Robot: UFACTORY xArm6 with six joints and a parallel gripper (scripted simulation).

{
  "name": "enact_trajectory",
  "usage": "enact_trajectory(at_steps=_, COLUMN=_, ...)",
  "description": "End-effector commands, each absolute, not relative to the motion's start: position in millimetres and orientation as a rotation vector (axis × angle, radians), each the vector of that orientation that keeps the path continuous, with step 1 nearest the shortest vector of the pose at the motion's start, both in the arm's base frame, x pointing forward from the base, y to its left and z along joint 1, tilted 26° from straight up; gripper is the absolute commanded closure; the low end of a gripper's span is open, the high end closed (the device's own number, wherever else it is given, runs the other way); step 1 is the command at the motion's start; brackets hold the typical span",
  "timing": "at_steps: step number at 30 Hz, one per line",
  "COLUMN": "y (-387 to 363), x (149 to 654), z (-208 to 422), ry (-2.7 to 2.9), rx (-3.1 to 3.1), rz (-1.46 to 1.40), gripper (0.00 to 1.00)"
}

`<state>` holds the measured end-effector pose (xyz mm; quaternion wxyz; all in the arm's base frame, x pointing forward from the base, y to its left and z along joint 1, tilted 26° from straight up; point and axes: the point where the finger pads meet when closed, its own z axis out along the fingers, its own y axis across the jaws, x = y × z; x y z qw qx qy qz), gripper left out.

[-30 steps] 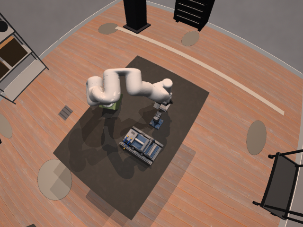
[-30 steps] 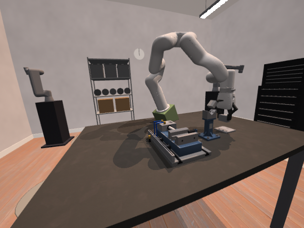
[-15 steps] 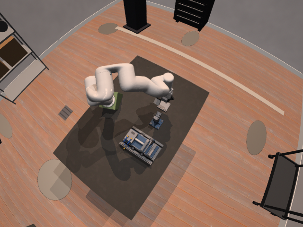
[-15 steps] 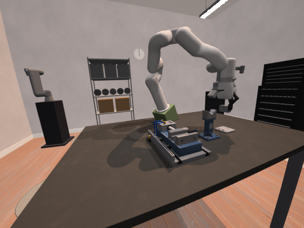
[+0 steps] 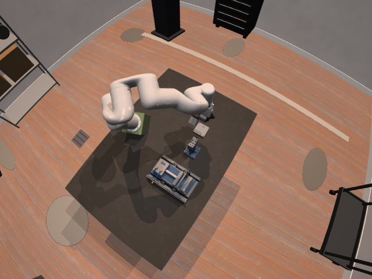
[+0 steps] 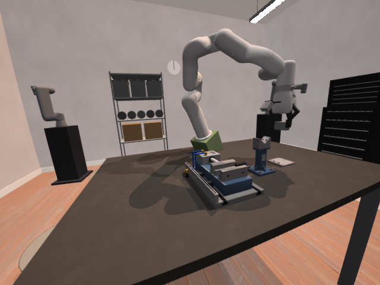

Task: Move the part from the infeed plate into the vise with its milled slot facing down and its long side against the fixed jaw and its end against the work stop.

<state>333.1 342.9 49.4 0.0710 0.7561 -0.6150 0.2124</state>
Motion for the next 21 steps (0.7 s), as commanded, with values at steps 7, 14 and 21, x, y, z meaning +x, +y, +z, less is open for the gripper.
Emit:
enact_trajectory(at_steps=7, y=352.5, x=328.2, z=71.4, ry=-1.852, rx=2.276, rz=0.639, gripper=1.0)
enact_trajectory(at_steps=14, y=356.2, x=325.7, z=80.5, ry=-1.852, rx=2.276, rz=0.639, gripper=1.0)
enact_trajectory(at_steps=21, y=357.5, x=324.9, z=83.6, ry=-1.852, rx=2.276, rz=0.639, gripper=1.0)
